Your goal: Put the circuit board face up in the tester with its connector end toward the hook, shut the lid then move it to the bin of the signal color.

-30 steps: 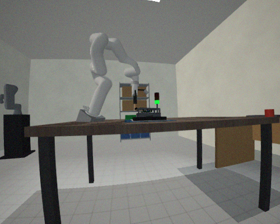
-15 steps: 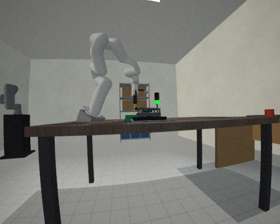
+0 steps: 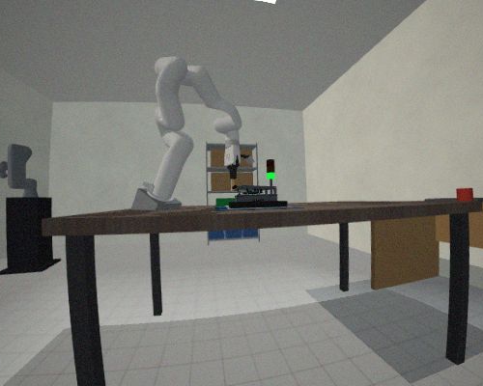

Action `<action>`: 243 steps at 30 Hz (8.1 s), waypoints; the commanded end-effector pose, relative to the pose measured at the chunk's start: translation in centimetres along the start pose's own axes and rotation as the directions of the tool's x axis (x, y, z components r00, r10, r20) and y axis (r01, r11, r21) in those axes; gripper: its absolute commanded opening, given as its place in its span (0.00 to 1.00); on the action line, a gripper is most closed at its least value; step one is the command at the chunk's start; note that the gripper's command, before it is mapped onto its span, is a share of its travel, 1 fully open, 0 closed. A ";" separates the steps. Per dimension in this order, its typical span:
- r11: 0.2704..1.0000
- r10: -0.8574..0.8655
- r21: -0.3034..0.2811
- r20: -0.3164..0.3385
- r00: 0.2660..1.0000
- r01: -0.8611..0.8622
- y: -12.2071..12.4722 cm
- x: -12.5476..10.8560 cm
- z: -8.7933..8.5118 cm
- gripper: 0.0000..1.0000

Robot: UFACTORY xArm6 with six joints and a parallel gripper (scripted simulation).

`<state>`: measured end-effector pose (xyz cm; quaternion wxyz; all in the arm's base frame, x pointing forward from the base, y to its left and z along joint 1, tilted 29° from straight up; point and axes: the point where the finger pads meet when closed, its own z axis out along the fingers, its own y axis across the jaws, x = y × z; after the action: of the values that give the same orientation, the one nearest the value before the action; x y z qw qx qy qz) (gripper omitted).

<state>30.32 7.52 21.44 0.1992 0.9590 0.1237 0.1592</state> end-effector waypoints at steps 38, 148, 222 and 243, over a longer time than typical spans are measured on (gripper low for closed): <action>0.470 -0.883 0.005 -0.009 0.470 0.883 0.0 0.1 -0.1 0.00; 0.440 -0.898 0.005 -0.009 0.440 0.898 5.7 -2.9 2.2 0.27; 0.440 -0.898 0.005 -0.009 0.440 0.898 5.7 -2.8 6.3 0.00; 0.440 -0.898 0.005 -0.009 0.440 0.898 5.7 -2.8 6.3 0.00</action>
<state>30.93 -0.57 17.54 0.2482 0.7487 0.6139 0.0305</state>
